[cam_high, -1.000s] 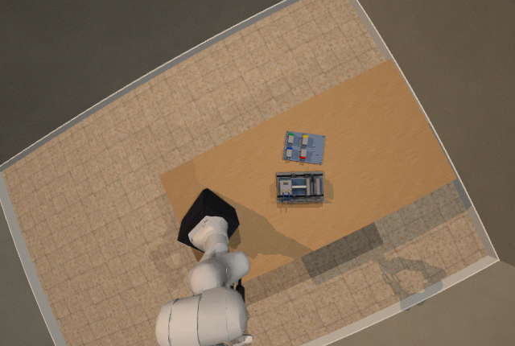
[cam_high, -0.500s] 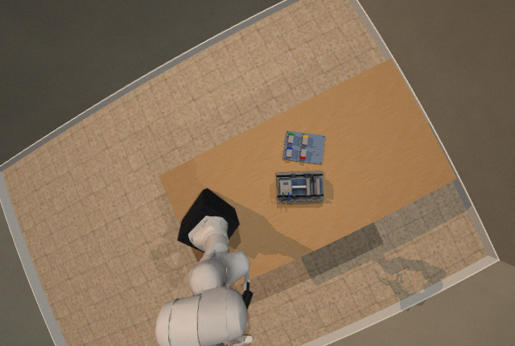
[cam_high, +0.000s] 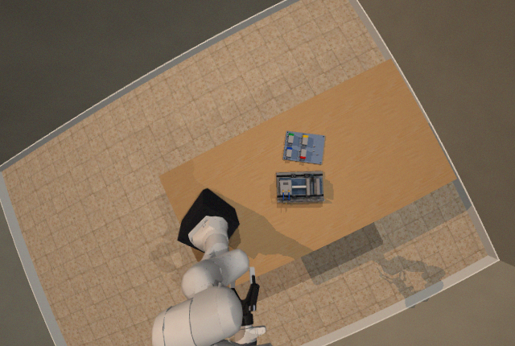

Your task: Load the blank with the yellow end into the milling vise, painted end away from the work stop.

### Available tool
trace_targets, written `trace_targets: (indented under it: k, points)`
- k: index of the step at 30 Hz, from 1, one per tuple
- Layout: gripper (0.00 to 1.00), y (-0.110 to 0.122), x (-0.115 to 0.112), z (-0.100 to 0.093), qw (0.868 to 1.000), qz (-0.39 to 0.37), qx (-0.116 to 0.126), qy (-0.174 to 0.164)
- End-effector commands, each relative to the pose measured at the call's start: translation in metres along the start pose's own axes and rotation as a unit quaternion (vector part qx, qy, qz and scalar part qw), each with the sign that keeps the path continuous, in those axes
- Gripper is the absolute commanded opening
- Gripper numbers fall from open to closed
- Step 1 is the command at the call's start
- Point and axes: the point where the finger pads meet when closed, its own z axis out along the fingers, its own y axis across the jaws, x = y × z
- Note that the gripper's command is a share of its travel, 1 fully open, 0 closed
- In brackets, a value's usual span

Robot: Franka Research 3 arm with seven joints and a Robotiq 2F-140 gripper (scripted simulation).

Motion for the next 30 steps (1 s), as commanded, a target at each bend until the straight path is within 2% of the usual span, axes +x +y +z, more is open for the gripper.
trace_targets:
  k: [1, 5, 10, 22, 27, 30]
  points:
    - [1.0, -0.003, 0.001, 0.001, 1.0, -0.008, 0.003, -0.001]
    - [1.0, -0.003, 0.001, 0.001, 1.0, -0.008, 0.003, -0.001]
    - [1.0, -0.03, 0.005, 0.02, 0.994, -0.086, -0.028, -0.06]
    - [1.0, -0.03, 0.005, 0.02, 0.994, -0.086, -0.028, -0.06]
    - [1.0, -0.053, 0.003, 0.038, 0.978, -0.163, -0.058, -0.119]
    - [1.0, -0.053, 0.003, 0.038, 0.978, -0.163, -0.058, -0.119]
